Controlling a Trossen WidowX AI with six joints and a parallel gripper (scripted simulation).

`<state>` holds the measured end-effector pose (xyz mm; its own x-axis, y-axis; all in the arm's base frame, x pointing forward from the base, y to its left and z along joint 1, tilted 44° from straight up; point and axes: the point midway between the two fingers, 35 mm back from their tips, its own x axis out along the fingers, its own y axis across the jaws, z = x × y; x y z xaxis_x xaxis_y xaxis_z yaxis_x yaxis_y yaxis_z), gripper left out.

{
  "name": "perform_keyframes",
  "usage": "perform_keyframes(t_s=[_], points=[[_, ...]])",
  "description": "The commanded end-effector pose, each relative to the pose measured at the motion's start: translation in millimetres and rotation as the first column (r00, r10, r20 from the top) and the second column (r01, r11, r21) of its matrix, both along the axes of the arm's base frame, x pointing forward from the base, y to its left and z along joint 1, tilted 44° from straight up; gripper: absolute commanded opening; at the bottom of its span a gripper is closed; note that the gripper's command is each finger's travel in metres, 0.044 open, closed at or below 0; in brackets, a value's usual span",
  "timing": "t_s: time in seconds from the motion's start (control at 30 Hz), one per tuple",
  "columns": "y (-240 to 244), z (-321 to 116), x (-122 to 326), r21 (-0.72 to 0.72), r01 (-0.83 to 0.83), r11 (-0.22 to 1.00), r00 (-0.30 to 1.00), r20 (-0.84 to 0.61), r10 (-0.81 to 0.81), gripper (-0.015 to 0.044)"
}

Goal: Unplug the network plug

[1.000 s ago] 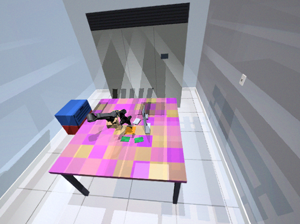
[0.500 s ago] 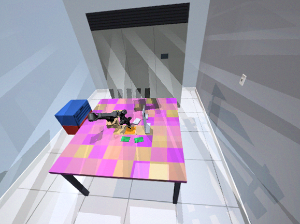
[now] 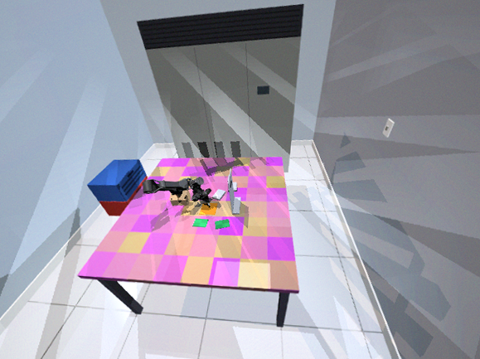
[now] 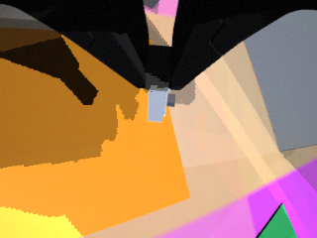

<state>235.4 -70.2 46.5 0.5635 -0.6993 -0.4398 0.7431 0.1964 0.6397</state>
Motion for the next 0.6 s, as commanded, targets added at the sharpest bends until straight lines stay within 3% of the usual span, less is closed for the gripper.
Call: perform_keyframes(t_s=[0.0, 0.57], points=[[-1.7, -4.0, -0.5, 0.0, -0.004, 1.0, 1.0, -0.009, 0.004, 0.0], [-10.4, -13.9, 0.6, 0.001, -0.004, 1.0, 1.0, -0.01, 0.004, 0.0]])
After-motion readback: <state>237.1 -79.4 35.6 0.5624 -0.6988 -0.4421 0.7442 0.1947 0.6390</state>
